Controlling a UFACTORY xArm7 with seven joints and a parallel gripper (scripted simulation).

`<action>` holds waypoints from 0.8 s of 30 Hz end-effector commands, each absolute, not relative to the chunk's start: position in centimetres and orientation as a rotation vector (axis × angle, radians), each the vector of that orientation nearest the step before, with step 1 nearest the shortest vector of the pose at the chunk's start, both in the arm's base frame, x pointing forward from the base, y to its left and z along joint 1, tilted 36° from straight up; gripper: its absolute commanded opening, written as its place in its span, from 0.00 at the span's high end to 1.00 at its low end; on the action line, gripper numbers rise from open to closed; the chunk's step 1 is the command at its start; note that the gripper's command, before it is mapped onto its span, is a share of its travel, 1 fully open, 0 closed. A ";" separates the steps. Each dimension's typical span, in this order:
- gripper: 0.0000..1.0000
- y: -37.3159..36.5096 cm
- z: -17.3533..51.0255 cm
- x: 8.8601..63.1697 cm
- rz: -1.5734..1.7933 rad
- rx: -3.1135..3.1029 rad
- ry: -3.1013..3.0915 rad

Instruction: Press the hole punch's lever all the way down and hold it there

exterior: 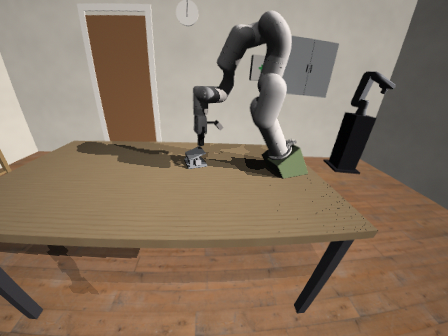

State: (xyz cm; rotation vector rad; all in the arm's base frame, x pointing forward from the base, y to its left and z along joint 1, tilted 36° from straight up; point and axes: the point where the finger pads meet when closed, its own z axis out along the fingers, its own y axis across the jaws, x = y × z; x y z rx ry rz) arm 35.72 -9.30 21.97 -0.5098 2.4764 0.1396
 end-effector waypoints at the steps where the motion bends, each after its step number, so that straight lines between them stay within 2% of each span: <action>1: 1.00 -9.2 21.5 36.3 0.138 -0.508 2.472; 24: 1.00 -9.0 20.6 36.9 0.138 -0.508 2.472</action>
